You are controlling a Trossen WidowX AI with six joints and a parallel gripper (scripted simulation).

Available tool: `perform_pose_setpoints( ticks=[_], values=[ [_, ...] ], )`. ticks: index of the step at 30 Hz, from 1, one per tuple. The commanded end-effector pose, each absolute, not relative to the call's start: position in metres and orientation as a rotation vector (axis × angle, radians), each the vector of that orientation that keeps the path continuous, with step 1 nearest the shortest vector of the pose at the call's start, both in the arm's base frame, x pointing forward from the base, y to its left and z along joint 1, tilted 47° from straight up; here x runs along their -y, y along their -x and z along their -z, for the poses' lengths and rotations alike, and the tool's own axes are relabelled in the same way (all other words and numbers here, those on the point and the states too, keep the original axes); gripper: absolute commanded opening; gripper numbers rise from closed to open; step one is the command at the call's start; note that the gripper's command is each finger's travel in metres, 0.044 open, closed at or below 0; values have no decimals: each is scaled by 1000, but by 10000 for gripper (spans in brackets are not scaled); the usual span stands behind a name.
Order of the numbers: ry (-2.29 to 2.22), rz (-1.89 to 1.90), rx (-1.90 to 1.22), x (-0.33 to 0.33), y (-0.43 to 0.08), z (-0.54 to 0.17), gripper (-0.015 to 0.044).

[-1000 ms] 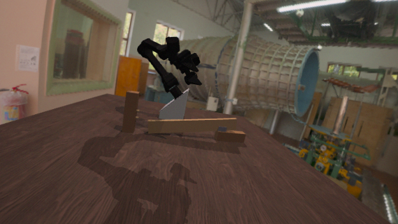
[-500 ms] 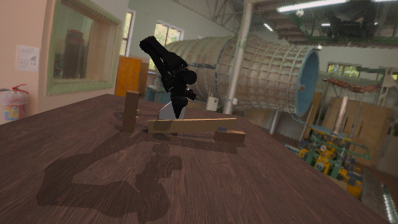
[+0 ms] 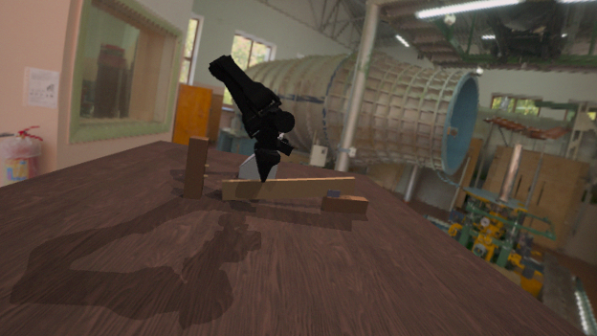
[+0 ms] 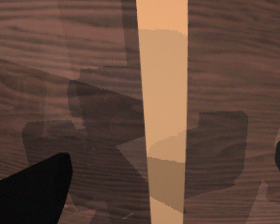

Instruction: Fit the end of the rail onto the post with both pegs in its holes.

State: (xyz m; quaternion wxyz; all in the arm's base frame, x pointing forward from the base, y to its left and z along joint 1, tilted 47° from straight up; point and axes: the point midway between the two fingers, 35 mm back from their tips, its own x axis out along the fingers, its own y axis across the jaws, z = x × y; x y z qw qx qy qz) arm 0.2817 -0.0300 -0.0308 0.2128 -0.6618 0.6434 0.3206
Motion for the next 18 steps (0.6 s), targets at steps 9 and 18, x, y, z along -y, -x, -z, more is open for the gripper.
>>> perform_pose_setpoints(
  ticks=[9, 18],
  values=[
    [1844, -895, -1792, 45, -280, 45, 440],
    [1844, -894, -1793, 56, -280, 54, 440]
  ],
)
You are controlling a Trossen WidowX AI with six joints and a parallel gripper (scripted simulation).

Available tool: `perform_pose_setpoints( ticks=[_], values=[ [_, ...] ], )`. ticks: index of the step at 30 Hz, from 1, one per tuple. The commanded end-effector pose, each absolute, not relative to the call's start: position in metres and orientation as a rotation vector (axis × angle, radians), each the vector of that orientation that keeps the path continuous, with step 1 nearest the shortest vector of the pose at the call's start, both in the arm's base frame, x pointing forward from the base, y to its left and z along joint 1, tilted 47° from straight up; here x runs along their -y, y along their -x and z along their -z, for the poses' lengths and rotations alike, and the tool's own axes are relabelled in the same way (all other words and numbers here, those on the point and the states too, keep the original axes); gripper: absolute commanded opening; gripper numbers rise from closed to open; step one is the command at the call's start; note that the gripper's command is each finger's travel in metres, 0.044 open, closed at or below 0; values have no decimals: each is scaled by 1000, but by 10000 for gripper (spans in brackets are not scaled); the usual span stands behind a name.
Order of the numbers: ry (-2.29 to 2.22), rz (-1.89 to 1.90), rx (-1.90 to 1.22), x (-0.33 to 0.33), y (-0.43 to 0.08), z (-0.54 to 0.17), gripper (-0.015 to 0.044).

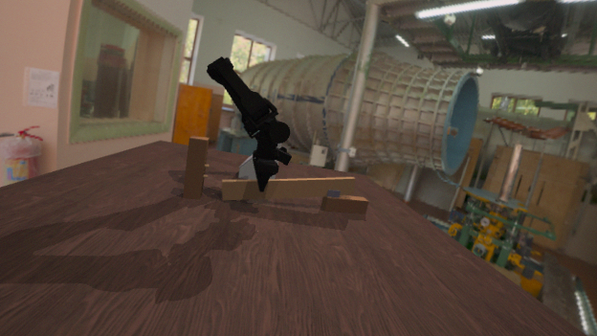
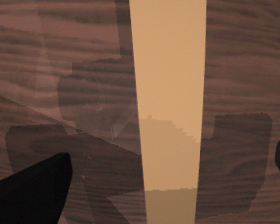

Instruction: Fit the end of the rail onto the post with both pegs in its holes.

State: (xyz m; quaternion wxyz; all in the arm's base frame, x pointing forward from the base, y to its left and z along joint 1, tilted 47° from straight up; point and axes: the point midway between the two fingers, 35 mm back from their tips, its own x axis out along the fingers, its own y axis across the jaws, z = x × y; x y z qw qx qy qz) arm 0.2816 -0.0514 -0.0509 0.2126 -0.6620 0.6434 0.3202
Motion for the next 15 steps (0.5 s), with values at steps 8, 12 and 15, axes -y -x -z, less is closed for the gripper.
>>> perform_pose_setpoints(
  ticks=[8, 12, 15],
  values=[
    [1845, -893, -1795, 65, -278, 63, 440],
    [1846, -892, -1796, 70, -277, 67, 440],
    [1846, -892, -1797, 73, -277, 69, 440]
  ],
)
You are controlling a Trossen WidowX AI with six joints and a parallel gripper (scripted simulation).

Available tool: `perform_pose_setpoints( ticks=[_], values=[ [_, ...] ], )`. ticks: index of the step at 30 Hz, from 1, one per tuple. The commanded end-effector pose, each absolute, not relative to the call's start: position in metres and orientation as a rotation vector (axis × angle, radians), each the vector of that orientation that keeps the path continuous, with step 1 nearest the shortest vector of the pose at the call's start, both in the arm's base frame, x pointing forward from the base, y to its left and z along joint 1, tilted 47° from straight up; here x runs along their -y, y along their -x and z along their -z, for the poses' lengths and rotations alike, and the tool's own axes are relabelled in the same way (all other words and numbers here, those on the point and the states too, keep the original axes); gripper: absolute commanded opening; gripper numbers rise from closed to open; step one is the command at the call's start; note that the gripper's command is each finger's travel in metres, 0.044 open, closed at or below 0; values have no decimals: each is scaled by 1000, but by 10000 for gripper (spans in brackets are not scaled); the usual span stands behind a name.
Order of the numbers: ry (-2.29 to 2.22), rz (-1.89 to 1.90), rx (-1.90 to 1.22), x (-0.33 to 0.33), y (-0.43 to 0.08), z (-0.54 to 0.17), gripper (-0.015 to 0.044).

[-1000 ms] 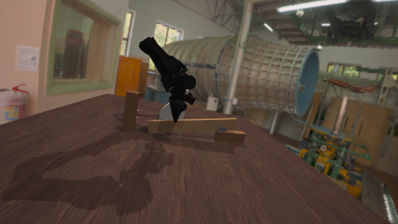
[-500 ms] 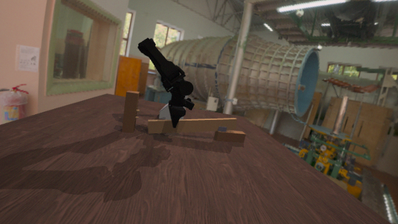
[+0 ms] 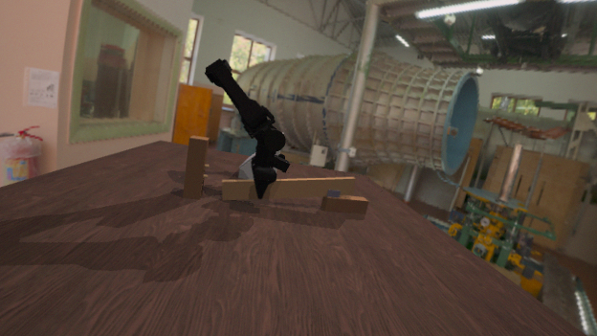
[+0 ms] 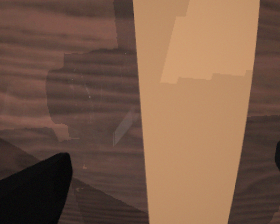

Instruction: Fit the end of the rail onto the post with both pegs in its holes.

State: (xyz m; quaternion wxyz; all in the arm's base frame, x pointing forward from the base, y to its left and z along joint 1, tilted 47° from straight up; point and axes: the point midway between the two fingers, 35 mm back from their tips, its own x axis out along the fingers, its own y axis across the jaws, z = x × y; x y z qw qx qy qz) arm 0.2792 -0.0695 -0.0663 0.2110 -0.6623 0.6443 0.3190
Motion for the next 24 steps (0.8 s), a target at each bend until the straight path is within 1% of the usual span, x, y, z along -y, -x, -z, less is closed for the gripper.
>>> perform_pose_setpoints(
  ticks=[1, 2, 16, 24],
  values=[
    [1846, -891, -1798, 74, -277, 70, 440],
    [1846, -891, -1798, 74, -277, 70, 440],
    [1846, -891, -1798, 74, -277, 70, 72],
    [1846, -891, -1798, 74, -277, 70, 19]
  ],
)
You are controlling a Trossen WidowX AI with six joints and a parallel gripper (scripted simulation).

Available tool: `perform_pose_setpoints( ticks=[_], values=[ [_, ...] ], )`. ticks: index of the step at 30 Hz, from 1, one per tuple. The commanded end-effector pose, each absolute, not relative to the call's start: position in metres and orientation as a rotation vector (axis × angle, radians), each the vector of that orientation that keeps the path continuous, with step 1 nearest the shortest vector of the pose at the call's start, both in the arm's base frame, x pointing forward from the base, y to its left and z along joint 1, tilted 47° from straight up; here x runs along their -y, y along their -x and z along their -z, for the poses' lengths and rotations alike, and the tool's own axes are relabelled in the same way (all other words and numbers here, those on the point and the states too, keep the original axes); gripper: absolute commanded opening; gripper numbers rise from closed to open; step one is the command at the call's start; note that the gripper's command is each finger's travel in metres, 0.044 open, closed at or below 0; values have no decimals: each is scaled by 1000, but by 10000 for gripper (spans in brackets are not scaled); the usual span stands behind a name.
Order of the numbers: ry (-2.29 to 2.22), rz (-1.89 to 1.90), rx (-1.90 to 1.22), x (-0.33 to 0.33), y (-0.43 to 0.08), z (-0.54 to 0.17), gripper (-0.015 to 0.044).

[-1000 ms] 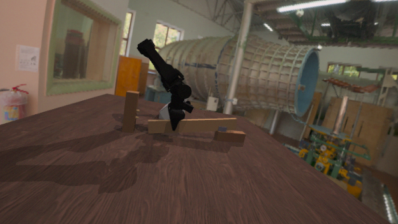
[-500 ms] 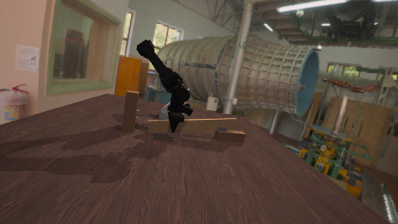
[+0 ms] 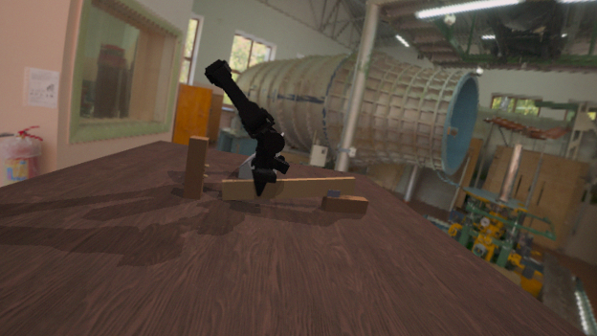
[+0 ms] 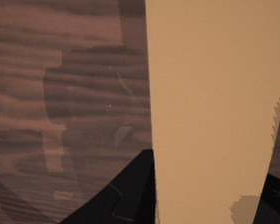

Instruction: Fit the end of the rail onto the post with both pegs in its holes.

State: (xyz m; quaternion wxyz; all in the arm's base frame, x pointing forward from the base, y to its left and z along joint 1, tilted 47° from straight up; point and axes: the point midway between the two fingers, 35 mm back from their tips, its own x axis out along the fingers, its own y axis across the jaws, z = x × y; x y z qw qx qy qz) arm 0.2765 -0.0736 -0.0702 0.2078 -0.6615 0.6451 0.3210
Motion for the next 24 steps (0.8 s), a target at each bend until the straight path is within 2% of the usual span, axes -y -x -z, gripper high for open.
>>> perform_pose_setpoints(
  ticks=[1, 24],
  values=[
    [1846, -891, -1798, 74, -277, 70, 0],
    [1846, -892, -1797, 69, -277, 67, 0]
  ],
)
